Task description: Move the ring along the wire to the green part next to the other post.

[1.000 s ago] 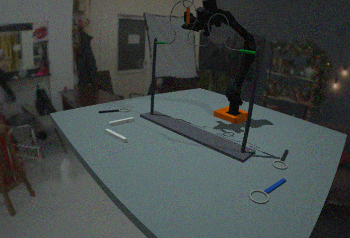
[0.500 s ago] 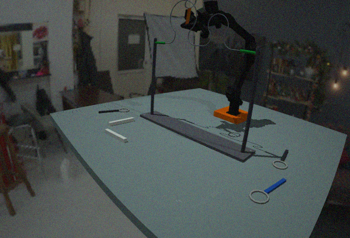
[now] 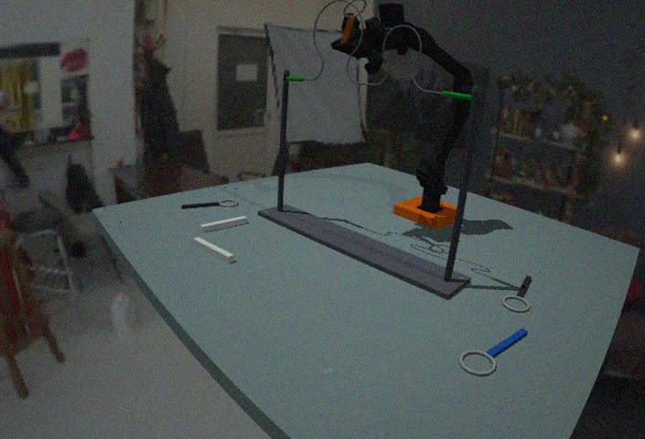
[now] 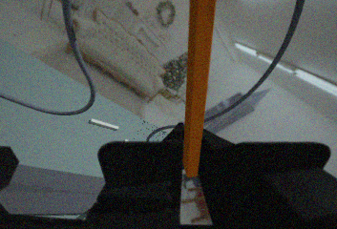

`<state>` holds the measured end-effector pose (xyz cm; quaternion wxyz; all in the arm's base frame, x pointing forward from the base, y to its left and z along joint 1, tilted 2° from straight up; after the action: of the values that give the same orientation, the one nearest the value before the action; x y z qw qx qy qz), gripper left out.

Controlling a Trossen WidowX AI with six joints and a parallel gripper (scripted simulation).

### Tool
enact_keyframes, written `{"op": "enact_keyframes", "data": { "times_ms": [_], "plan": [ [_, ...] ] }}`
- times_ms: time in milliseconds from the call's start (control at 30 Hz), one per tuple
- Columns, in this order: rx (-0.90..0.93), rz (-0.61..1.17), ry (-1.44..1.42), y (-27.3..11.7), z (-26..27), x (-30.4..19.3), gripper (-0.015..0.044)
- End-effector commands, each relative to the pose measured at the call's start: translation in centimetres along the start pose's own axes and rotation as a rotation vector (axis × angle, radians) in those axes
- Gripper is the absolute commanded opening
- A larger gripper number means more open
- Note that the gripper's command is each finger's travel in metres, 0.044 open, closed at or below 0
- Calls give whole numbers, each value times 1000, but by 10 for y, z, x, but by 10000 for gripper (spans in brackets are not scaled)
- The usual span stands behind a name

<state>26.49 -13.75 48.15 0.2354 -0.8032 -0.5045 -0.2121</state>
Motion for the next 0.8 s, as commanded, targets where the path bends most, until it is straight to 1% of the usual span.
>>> {"op": "enact_keyframes", "data": {
  "times_ms": [0,767],
  "plan": [
    [-28,-2,-44,-2,-3,0,-150],
    [-151,-19,-303,-1,-12,0,-150]
  ]
}}
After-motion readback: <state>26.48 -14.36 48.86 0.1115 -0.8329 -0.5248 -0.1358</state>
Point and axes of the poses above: the point midway between the two fingers, 35 mm back from their tips, its own y axis out along the fingers, its own z axis across the jaws, x = y × z, the point moved 1 cm from there along -y, back along the fingers, and after that the axes turned 8 degrees about -y, right-handed, at the moved point
